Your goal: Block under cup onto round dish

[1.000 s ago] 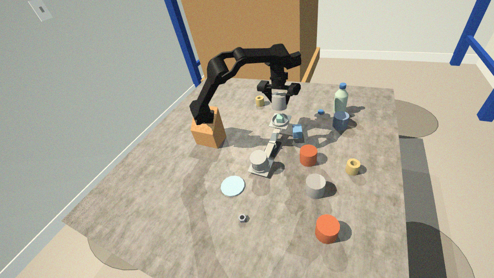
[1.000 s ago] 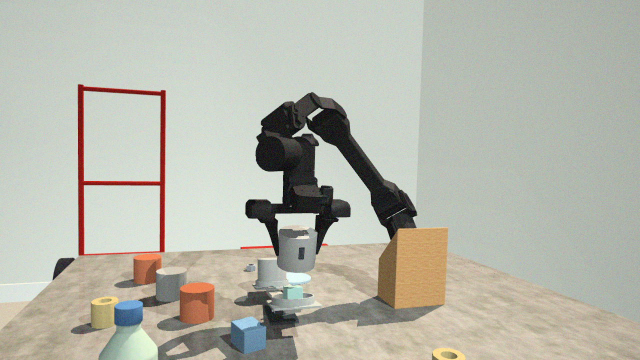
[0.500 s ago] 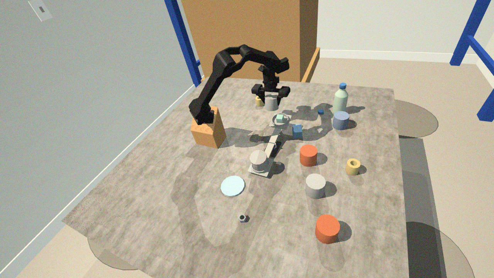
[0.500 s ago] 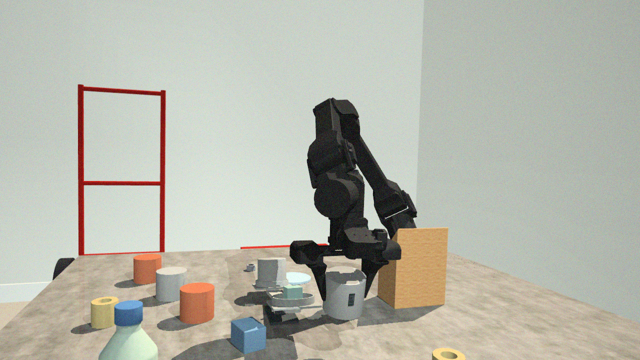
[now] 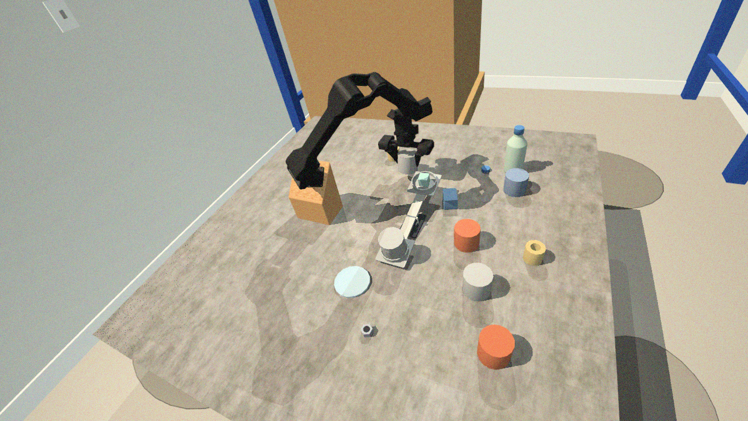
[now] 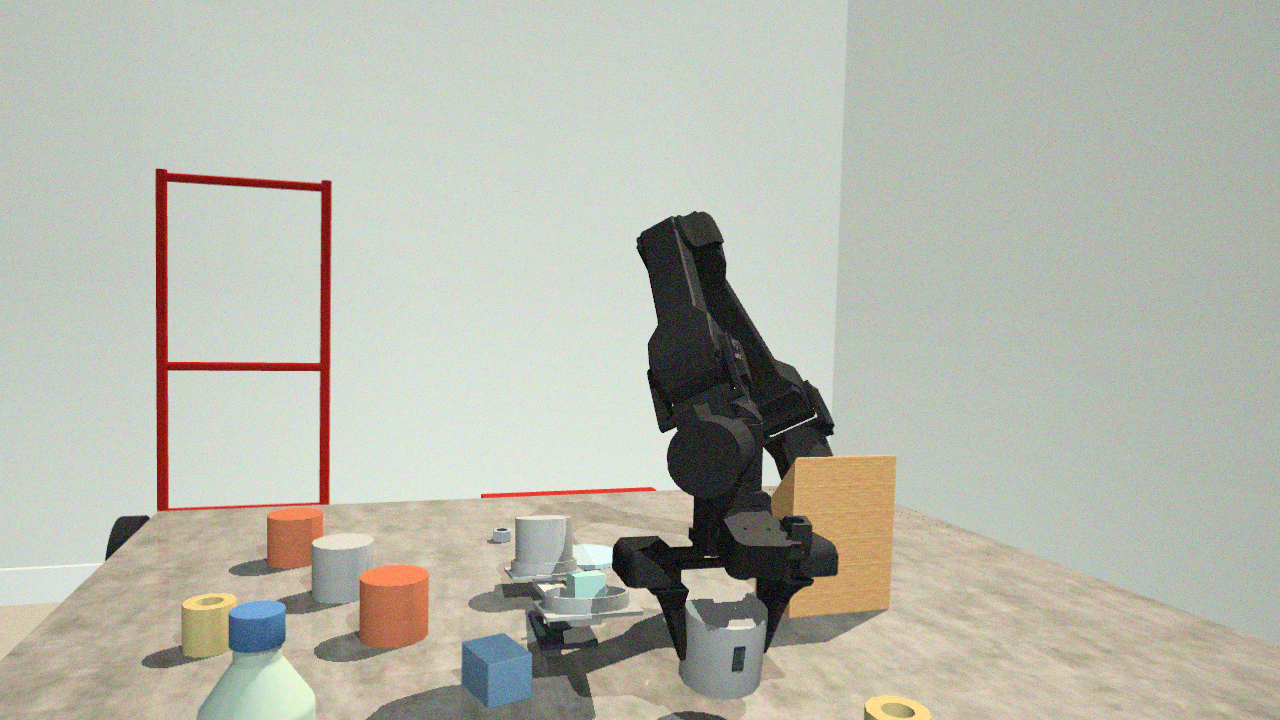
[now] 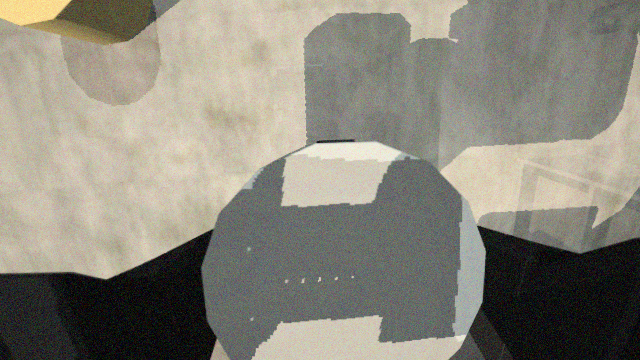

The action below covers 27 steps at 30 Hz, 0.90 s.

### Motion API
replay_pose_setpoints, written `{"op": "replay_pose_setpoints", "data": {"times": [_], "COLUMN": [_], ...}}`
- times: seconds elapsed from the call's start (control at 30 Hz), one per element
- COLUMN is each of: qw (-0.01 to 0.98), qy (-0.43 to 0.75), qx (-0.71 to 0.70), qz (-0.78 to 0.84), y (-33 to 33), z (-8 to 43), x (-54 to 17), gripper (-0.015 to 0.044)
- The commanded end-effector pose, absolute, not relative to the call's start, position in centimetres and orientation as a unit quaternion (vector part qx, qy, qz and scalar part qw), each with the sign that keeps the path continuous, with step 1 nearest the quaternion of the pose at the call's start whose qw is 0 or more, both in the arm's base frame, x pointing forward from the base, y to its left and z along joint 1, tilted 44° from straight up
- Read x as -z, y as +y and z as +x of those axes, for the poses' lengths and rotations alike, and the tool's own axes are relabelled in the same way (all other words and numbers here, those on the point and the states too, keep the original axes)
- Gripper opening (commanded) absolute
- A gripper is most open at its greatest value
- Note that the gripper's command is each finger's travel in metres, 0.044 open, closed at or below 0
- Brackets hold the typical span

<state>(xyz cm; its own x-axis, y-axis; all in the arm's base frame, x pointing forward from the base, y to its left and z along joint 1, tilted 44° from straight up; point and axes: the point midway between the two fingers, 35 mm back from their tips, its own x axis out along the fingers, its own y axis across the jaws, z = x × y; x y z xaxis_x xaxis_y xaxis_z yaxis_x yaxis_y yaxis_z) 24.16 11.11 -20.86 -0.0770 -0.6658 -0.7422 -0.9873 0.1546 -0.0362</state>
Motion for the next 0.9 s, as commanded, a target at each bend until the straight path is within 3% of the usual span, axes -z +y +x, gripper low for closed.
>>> {"op": "replay_pose_setpoints", "data": {"times": [0.0, 0.53, 0.87], "qw": [0.314, 0.314, 0.314], "qy": [0.690, 0.690, 0.693], "qx": [-0.252, -0.252, -0.251], "qz": [-0.601, -0.602, -0.599], "y": [9.8, 8.5, 8.8], "z": [23.8, 23.6, 23.6], "x": [22.0, 23.4, 23.1], "gripper": [0.0000, 0.0000, 0.0262]}}
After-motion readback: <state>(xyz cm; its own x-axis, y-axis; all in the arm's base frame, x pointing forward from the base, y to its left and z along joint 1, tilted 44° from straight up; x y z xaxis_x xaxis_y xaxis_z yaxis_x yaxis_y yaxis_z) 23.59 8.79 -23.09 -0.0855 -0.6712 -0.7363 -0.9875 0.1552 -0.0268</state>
